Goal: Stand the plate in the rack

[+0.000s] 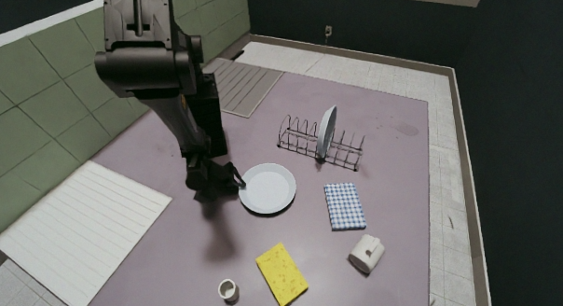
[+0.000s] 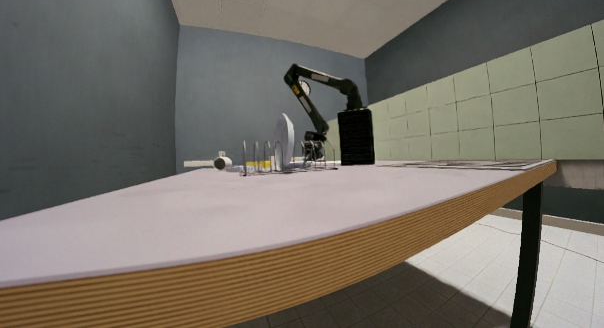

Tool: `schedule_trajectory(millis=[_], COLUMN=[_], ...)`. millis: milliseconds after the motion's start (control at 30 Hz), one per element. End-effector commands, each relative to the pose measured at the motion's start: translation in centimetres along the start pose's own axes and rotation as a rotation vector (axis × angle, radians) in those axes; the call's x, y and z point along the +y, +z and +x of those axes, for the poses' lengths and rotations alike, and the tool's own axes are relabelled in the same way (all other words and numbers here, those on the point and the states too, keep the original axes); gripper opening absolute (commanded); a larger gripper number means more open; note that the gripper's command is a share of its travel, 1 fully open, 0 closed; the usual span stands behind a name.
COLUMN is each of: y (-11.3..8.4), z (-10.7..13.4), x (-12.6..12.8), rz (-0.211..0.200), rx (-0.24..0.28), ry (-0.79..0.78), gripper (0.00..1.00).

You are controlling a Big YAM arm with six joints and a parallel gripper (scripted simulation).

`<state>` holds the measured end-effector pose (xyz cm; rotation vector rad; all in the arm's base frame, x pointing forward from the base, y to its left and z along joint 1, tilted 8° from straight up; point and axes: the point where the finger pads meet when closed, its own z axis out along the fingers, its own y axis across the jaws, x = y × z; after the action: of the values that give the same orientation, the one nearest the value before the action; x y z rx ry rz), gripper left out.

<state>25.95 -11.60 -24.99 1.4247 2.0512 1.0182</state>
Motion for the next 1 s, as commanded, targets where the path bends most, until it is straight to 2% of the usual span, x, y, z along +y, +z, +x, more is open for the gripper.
schedule_trajectory(millis=[0,967], y=[0.29,0.46], z=[0.22,-0.03], x=[-0.13,-0.05], rz=[0.0,-0.002], rx=[0.0,-0.005], ry=[0.003,-0.004], gripper=[0.26,0.26])
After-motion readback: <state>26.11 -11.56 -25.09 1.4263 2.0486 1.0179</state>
